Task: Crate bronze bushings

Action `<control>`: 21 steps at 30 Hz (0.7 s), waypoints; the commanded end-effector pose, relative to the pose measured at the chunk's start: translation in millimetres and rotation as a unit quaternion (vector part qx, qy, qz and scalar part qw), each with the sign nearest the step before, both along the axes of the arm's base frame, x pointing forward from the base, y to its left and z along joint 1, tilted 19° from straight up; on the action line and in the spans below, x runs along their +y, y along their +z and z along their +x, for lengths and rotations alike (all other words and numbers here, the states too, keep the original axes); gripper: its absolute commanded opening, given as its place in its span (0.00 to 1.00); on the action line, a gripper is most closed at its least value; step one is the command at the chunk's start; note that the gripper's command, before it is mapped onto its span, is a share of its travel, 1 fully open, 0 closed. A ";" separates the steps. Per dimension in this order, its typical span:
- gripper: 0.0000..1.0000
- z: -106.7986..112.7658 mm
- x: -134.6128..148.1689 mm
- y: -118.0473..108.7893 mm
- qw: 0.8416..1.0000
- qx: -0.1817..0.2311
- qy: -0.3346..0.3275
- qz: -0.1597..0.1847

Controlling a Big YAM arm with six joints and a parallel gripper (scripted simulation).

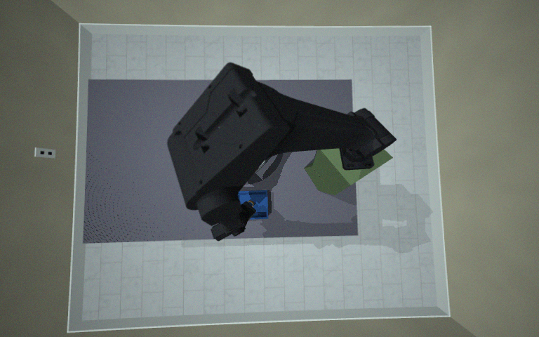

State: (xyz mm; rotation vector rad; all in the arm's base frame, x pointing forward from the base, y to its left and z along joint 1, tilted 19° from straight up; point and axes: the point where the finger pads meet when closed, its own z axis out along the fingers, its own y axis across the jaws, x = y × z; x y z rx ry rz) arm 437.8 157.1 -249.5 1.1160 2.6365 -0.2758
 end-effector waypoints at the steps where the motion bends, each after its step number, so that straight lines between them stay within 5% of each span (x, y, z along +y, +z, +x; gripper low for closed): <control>1: 0.15 0.0 13.4 23.2 1.000 -0.010 0.001 0.004; 7: 0.15 -0.1 10.6 36.1 1.000 -0.010 -0.006 0.004; 9: 0.15 -0.1 10.6 36.1 1.000 -0.010 -0.006 0.004; 10: 0.15 -11.7 5.5 18.8 1.000 0.004 -0.005 -0.004; 21: 0.15 -6.5 10.6 26.6 1.000 -0.002 -0.002 0.000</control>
